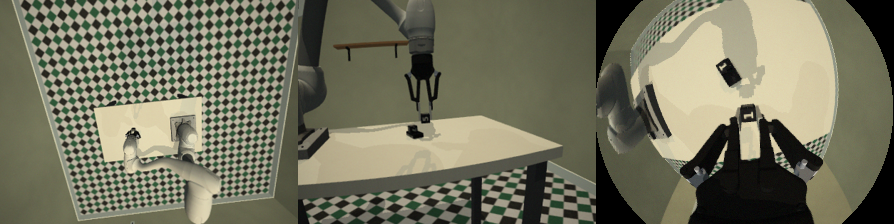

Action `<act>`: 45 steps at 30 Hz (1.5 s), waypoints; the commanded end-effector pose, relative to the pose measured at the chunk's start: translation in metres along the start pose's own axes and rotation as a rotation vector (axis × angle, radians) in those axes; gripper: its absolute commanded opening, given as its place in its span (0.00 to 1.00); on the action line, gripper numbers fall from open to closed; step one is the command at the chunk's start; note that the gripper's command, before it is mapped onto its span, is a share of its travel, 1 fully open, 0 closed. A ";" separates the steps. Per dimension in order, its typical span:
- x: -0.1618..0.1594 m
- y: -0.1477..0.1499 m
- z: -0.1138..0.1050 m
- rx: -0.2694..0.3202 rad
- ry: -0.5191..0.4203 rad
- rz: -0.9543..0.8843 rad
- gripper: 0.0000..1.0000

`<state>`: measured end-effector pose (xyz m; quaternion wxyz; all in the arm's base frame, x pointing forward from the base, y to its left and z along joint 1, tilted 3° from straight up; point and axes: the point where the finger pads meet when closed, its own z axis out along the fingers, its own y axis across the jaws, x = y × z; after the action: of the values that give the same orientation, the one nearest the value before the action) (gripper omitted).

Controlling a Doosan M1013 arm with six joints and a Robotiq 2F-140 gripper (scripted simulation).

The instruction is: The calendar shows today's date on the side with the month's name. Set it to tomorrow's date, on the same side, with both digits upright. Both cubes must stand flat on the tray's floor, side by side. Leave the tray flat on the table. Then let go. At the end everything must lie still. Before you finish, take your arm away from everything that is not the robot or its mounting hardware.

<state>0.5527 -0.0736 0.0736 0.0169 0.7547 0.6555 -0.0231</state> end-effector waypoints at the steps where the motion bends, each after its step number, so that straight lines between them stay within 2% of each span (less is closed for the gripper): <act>1: 0.000 0.000 0.010 0.000 0.000 0.000 0.17; 10: 0.000 0.000 0.052 0.000 0.000 0.000 0.17; 18: 0.000 0.000 0.067 0.000 0.000 0.000 0.17; 45: 0.000 0.000 0.070 0.000 0.000 0.000 0.17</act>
<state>0.5519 -0.0778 0.0034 0.0169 0.7547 0.6555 -0.0230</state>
